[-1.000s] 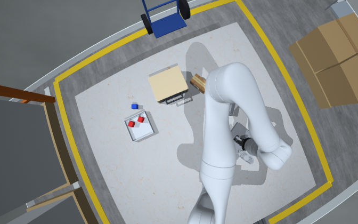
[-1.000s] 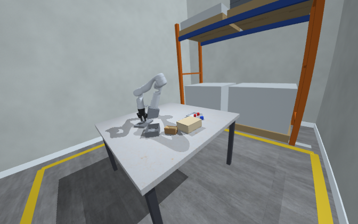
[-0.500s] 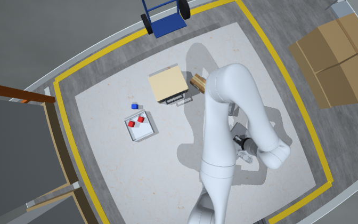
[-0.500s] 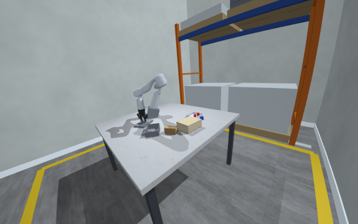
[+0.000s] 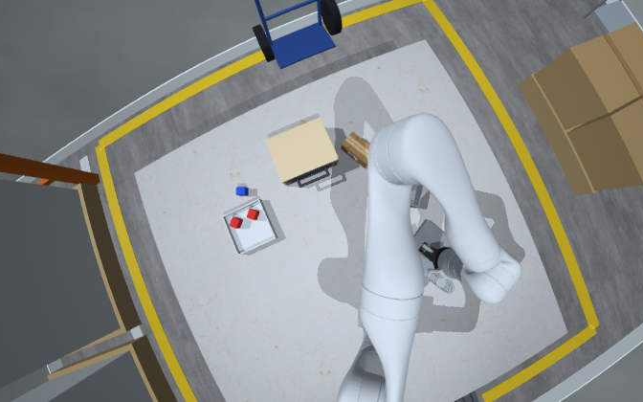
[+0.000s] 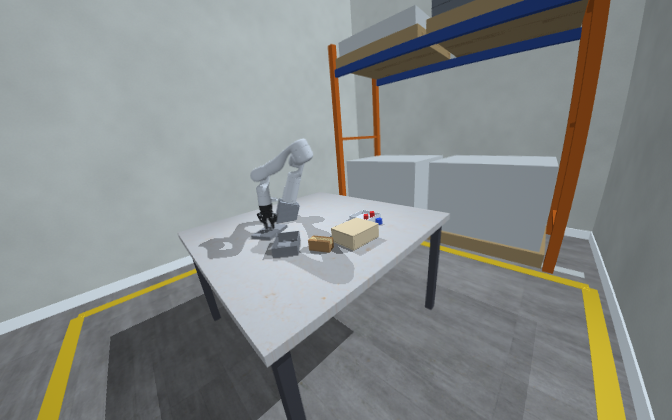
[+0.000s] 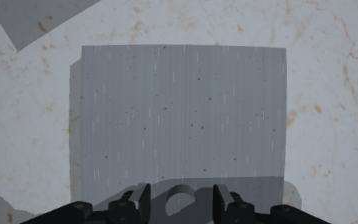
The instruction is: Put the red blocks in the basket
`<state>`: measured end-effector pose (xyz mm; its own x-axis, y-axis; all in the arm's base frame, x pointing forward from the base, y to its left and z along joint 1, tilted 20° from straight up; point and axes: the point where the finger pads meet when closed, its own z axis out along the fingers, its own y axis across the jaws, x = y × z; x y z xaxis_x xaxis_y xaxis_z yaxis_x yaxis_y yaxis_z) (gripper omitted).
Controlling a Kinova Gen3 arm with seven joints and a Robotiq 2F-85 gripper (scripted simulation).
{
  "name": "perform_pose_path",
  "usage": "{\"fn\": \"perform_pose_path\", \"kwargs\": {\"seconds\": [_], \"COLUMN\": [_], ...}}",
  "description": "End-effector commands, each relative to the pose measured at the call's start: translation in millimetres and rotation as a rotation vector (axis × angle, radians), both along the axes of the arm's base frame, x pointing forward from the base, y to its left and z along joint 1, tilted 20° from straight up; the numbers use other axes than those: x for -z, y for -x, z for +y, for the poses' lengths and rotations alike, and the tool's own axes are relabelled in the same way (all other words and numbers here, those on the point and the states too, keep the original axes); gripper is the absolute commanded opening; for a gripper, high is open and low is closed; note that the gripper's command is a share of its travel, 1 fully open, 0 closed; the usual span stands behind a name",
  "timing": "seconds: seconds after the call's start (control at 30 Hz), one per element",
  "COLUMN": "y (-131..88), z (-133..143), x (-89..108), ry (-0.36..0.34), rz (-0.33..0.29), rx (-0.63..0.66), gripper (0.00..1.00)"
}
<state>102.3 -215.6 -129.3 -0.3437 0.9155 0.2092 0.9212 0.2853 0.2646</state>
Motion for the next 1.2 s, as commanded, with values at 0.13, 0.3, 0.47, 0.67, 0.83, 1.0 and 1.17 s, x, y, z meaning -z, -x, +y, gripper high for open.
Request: {"fn": "perform_pose_path", "kwargs": {"seconds": [0.13, 0.3, 0.47, 0.67, 0.83, 1.0, 1.17], "y": [-0.1, -0.1, -0.1, -0.1, -0.1, -0.1, -0.1], "z": [-0.5, -0.5, -0.5, -0.5, -0.5, -0.5, -0.5], "x": [-0.3, -0.3, -0.3, -0.3, -0.3, -0.3, -0.3], "ry": [0.001, 0.001, 0.001, 0.001, 0.001, 0.001, 0.001], "rz": [0.0, 0.0, 0.0, 0.0, 0.0, 0.0, 0.0], "rx": [0.0, 0.0, 0.0, 0.0, 0.0, 0.0, 0.0], "gripper": [0.48, 0.48, 0.48, 0.48, 0.48, 0.1, 0.1]}}
